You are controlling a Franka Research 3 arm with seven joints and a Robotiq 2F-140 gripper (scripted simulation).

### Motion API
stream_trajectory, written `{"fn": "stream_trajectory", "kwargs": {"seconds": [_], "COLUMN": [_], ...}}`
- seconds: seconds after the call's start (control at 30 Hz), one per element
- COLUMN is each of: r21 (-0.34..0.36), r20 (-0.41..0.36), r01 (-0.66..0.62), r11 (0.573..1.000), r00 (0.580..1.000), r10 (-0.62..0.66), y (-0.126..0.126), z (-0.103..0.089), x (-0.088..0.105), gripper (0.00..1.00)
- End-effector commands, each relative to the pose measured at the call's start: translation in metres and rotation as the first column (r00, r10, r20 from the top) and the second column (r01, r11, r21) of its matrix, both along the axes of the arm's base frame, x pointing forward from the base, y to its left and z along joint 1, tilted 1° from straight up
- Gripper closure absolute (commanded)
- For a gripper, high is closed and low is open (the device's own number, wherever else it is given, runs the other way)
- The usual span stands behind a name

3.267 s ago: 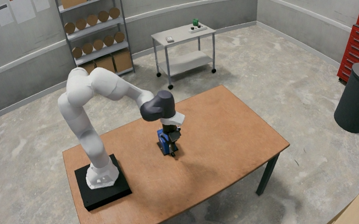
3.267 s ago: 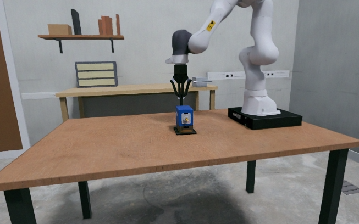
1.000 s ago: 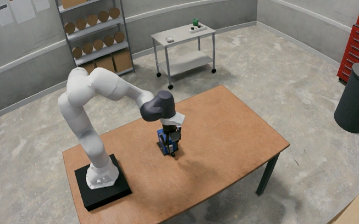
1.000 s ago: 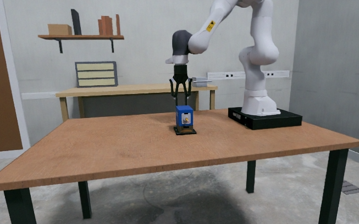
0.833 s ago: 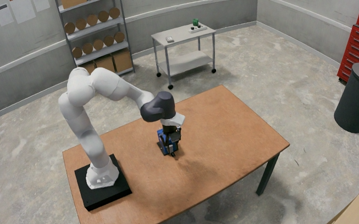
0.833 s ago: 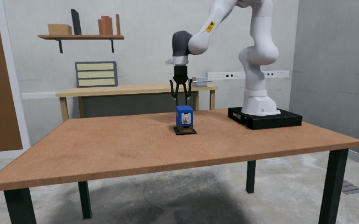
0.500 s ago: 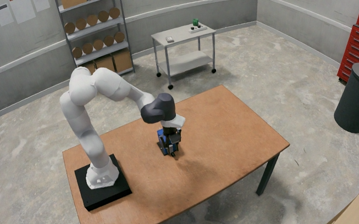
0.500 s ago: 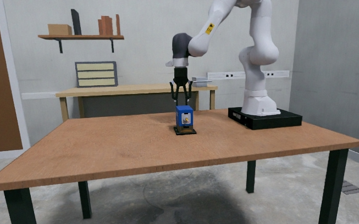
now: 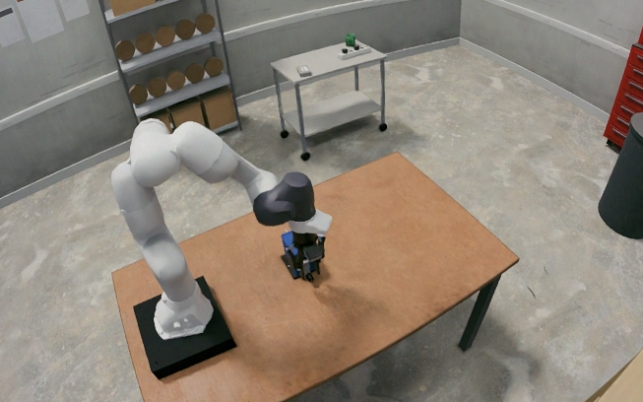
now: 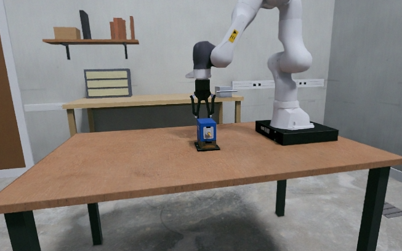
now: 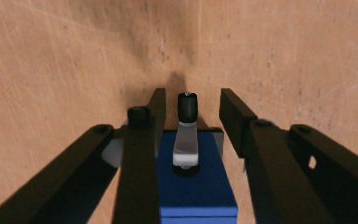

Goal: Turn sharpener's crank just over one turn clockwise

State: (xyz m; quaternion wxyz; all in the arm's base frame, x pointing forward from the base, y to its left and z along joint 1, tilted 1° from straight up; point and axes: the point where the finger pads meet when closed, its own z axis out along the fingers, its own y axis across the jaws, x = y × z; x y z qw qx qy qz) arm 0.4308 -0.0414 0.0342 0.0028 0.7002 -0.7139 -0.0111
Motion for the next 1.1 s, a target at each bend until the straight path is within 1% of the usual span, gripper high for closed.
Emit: {"fn": "stream_trajectory", "kwargs": {"seconds": [0.0, 0.47, 1.07], "r21": [0.003, 0.003, 0.003], "r20": [0.01, 0.01, 0.01], "r01": [-0.012, -0.012, -0.012], "r11": [1.0, 1.0, 1.0], "r00": [1.0, 1.0, 1.0], "r10": [0.012, 0.012, 0.012], "y": [0.0014, 0.0015, 0.0015], "z": [-0.0038, -0.0118, -0.0124], "x": [0.0029, 0.0029, 0.0029], "gripper": [0.61, 0.61, 0.61]}}
